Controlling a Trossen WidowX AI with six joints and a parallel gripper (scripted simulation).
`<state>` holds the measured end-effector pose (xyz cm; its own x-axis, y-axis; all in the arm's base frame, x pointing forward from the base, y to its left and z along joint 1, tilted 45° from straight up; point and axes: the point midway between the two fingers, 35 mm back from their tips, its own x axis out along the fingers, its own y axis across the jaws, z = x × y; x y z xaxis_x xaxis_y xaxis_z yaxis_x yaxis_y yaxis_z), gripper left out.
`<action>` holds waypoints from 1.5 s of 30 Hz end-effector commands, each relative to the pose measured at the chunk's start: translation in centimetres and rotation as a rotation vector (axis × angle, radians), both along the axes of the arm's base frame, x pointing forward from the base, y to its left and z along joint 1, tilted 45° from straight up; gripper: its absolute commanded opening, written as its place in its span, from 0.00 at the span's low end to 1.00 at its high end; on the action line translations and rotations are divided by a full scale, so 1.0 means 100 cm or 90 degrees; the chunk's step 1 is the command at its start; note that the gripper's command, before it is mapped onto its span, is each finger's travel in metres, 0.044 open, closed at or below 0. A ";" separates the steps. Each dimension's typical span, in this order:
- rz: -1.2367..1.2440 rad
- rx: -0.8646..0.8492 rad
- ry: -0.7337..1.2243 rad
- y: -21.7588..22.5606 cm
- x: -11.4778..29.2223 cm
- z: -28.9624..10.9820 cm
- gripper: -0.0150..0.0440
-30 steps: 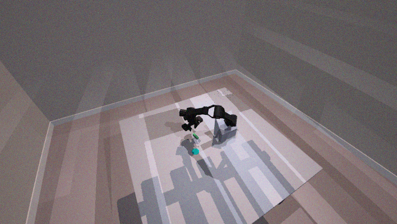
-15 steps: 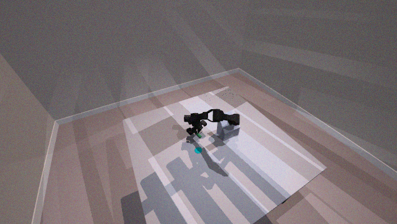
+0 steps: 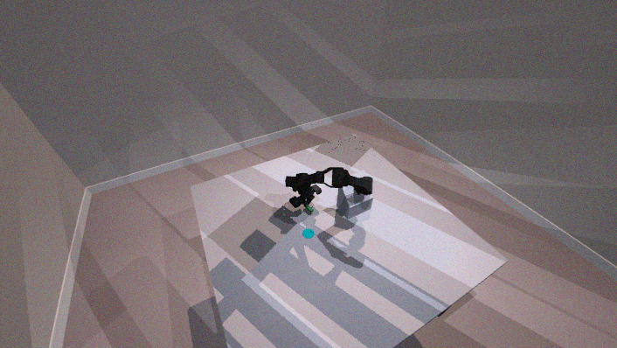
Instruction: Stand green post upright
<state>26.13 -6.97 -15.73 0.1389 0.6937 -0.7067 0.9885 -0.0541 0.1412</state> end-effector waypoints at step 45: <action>0.094 -0.030 -0.096 -0.060 0.009 0.098 0.29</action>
